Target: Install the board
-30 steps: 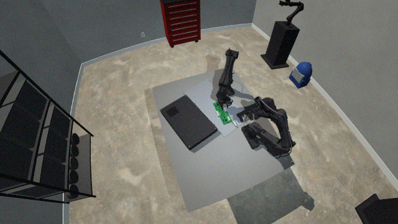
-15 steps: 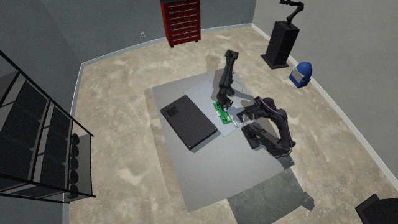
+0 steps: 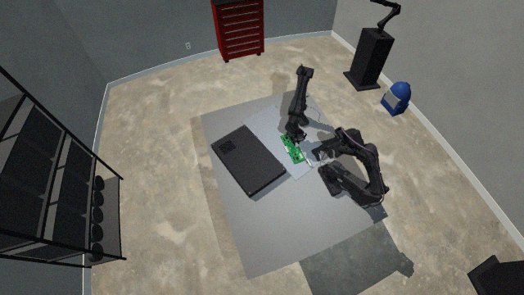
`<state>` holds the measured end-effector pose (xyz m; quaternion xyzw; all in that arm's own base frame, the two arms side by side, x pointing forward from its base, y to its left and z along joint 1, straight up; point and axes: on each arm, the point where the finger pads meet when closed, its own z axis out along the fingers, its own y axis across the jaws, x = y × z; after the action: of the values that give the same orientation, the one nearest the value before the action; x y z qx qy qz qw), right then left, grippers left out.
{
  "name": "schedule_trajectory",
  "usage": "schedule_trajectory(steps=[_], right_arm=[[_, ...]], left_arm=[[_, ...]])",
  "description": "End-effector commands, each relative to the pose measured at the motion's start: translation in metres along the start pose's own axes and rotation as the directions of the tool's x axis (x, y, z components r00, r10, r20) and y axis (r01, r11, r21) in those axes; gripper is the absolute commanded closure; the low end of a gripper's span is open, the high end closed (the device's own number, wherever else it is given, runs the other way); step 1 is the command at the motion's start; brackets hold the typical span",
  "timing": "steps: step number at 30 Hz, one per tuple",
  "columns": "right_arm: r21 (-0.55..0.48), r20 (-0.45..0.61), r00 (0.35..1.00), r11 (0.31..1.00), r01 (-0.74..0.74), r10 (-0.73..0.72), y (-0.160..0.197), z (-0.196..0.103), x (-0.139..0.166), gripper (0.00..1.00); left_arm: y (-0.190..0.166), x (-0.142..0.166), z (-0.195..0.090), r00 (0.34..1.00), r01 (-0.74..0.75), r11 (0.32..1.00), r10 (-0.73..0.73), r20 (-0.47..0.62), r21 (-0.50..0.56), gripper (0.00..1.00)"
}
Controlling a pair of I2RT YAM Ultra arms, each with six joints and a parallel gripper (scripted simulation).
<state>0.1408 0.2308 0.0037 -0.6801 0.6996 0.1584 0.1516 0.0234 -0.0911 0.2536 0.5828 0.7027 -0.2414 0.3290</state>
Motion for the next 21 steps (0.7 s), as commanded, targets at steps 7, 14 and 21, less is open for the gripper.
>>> schedule_trajectory(steps=[7,14,21], right_arm=[[-0.001,0.001,1.0,1.0,0.002,-0.002,0.0,0.001,-0.001,1.0],[0.001,0.007,1.0,1.0,0.006,-0.006,0.001,-0.013,-0.01,0.81],[-0.01,0.012,1.0,1.0,0.026,-0.026,0.003,-0.037,-0.022,0.81]], left_arm=[[-0.001,-0.003,-0.002,1.0,-0.011,1.0,0.011,0.016,0.003,0.0],[-0.001,-0.003,-0.002,1.0,-0.011,1.0,0.011,0.016,0.003,0.0],[-0.001,-0.003,-0.002,1.0,-0.011,1.0,0.011,0.016,0.003,0.0]])
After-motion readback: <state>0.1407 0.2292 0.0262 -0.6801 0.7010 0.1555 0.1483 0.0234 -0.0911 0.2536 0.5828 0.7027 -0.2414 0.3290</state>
